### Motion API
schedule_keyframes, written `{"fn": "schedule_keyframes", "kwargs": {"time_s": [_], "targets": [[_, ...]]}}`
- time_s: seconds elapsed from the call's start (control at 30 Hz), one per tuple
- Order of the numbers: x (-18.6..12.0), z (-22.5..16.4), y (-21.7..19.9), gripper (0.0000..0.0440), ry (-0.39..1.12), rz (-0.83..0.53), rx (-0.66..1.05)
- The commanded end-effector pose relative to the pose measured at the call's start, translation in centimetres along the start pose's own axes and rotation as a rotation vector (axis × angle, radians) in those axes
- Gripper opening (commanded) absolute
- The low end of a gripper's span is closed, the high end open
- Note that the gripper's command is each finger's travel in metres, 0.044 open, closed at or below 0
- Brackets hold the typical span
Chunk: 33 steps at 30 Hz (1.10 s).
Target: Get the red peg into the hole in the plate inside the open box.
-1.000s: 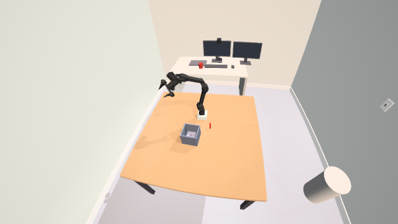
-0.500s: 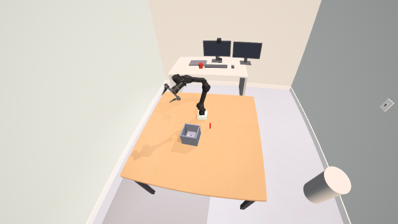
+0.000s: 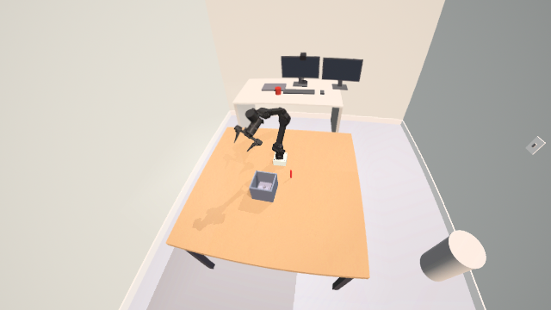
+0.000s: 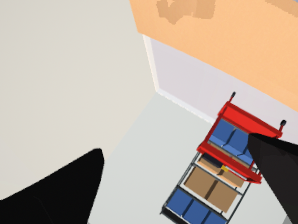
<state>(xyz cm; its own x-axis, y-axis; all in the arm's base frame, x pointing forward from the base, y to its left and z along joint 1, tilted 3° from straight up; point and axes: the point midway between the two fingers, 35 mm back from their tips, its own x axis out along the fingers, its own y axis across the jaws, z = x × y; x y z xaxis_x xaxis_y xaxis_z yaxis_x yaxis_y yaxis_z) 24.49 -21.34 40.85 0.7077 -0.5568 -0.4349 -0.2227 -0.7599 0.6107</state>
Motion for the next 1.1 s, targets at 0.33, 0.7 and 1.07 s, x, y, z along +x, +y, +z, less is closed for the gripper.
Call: {"fn": "schedule_keyframes", "kwargs": {"time_s": [0.33, 0.7, 1.07], "targets": [[0.3, -3.3, -8.0, 0.0440, 0.094, -0.217, -0.084], [-0.4, -4.5, -14.8, 0.0440, 0.142, -0.412, -0.190], [-2.0, -4.4, -21.9, 0.0438, 0.181, -0.616, -0.362]]}}
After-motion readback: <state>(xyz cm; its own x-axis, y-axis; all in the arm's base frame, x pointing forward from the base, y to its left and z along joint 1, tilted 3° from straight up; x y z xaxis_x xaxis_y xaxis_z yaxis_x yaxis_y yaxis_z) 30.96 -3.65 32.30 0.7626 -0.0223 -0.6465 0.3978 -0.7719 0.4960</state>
